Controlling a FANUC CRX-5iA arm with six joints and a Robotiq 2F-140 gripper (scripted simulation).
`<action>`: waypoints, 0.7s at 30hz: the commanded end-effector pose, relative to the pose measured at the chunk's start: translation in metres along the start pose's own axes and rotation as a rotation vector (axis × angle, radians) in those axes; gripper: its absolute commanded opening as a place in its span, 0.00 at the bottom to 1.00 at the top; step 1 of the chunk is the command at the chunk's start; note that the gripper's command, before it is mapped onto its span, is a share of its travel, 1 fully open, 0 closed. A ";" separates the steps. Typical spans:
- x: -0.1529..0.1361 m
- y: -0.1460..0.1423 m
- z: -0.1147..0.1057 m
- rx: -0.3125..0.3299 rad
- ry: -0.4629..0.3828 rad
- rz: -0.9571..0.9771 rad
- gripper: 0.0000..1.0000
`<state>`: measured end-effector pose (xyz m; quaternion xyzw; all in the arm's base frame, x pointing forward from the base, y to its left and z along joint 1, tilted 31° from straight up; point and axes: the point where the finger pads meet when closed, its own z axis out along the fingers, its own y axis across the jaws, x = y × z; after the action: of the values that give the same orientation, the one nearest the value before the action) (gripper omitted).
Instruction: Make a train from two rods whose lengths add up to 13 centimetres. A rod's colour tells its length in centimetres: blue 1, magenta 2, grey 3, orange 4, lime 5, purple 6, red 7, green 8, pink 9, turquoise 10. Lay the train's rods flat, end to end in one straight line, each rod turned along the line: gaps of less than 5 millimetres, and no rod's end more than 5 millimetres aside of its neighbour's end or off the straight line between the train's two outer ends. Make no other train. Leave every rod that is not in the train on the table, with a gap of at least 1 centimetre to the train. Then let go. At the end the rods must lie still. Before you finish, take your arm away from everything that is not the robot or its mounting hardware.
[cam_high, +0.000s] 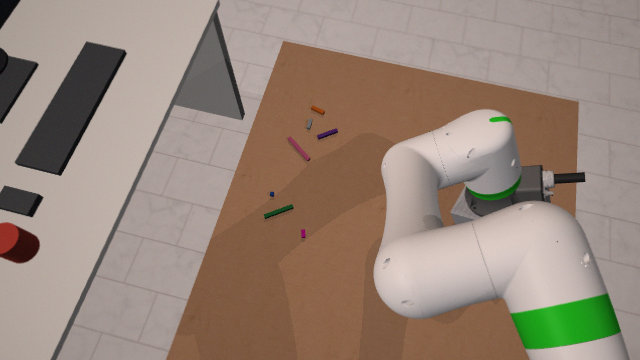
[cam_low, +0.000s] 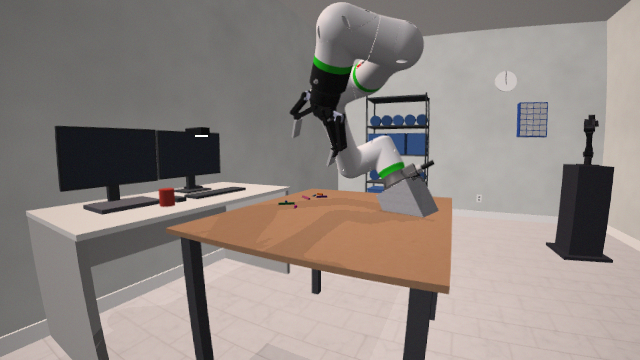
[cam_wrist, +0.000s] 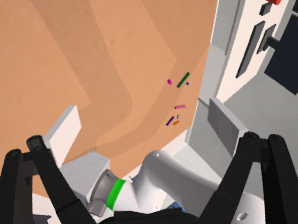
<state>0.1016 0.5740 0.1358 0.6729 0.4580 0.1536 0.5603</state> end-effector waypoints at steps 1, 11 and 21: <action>0.000 0.000 0.000 0.000 0.000 0.000 1.00; 0.000 0.000 0.000 0.000 0.000 0.000 1.00; 0.001 0.002 0.002 0.006 -0.003 0.000 1.00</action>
<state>0.1023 0.5739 0.1359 0.6733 0.4578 0.1531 0.5601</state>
